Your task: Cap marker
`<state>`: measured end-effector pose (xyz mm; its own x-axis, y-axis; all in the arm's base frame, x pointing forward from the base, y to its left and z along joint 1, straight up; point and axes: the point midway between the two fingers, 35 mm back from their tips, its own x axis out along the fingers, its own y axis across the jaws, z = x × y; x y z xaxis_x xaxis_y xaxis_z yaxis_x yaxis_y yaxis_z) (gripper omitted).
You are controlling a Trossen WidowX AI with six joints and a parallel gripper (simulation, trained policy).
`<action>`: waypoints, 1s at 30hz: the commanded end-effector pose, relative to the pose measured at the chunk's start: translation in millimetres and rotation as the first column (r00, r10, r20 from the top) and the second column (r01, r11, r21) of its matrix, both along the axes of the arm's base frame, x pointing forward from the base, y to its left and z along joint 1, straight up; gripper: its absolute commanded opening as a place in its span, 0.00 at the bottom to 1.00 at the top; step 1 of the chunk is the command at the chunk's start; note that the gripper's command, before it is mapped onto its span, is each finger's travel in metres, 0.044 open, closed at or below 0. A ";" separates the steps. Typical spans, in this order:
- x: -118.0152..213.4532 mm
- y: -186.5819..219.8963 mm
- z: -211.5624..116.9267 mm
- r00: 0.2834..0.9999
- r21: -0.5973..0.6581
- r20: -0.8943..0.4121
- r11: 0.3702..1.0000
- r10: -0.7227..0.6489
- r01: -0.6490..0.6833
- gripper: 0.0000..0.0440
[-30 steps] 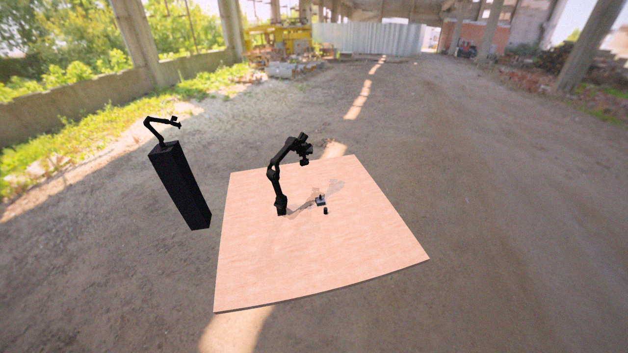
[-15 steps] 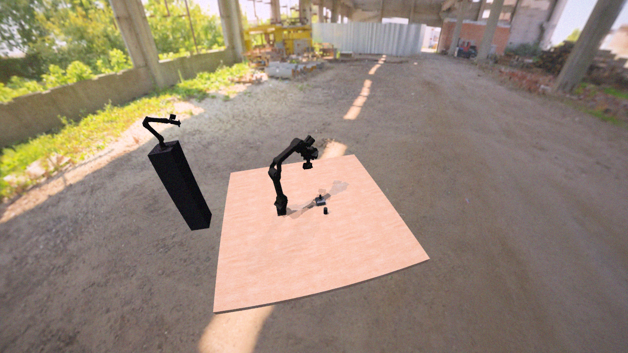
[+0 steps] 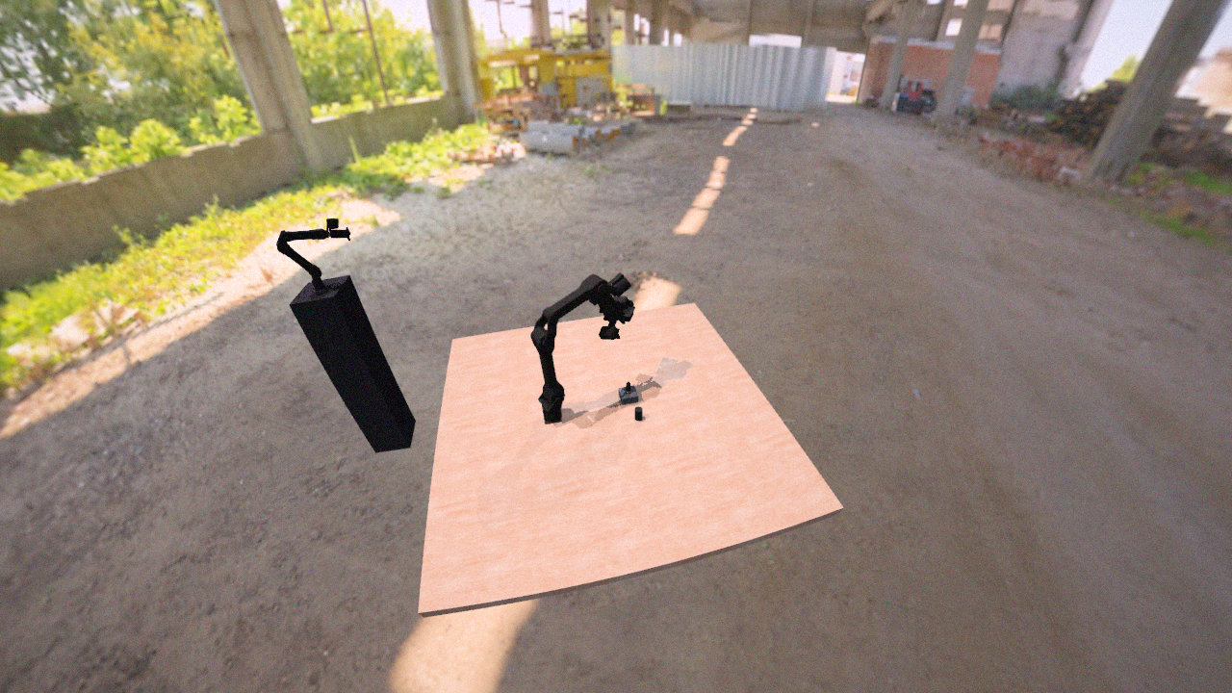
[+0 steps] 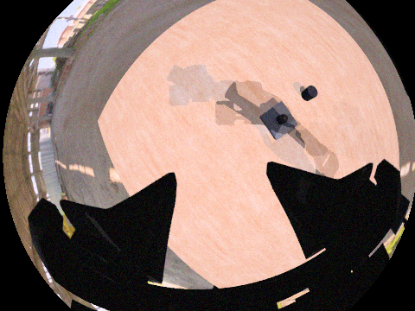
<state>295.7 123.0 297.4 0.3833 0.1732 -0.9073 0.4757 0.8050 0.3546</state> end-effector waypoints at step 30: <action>36.8 -84.5 -43.7 0.937 -0.054 -0.179 0.954 -0.299 0.294 0.76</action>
<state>330.0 45.9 258.1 0.2576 0.0578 -0.9645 0.7249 0.6484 0.2325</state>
